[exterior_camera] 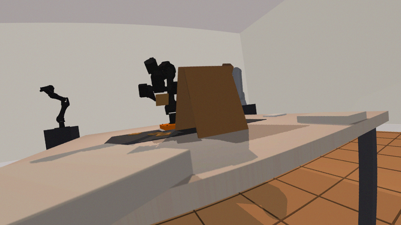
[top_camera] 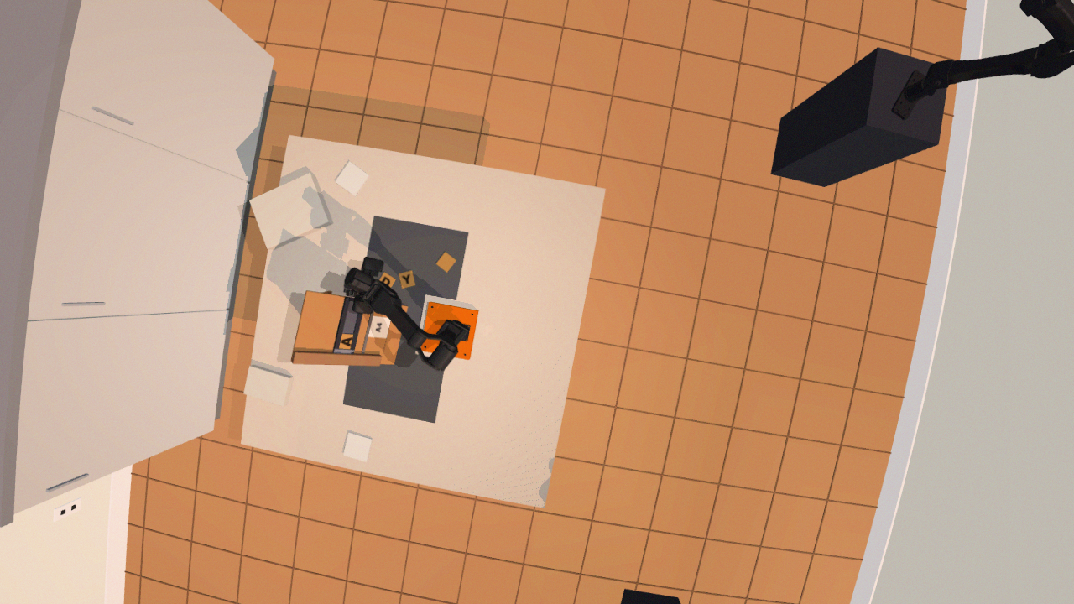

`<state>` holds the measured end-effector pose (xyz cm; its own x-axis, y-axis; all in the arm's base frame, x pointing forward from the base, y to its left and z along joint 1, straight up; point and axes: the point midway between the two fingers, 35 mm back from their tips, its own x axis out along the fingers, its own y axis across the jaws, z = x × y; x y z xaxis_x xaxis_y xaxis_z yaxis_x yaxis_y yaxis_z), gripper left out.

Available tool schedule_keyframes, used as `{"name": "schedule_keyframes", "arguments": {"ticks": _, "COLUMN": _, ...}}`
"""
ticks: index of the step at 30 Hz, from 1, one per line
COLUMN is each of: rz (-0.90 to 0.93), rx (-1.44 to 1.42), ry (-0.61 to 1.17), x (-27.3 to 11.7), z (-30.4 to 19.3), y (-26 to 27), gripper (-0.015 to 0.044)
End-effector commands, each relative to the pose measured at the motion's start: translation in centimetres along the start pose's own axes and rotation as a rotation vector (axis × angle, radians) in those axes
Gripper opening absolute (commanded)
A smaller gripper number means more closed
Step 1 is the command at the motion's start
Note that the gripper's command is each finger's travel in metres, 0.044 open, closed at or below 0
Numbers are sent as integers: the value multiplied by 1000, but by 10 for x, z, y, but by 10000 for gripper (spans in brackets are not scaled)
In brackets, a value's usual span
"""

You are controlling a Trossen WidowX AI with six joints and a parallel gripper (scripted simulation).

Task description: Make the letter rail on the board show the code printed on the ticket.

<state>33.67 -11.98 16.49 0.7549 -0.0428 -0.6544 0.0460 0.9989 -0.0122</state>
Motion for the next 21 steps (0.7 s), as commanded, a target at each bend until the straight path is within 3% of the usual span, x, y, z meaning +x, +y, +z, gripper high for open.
{"name": "schedule_keyframes", "arguments": {"ticks": 1, "rz": -4, "rx": 3, "ry": -2, "x": 0, "z": 0, "y": 2, "gripper": 0}}
{"name": "schedule_keyframes", "arguments": {"ticks": 21, "rz": -3, "rx": 4, "ry": -2, "x": 0, "z": 0, "y": 12, "gripper": 0}}
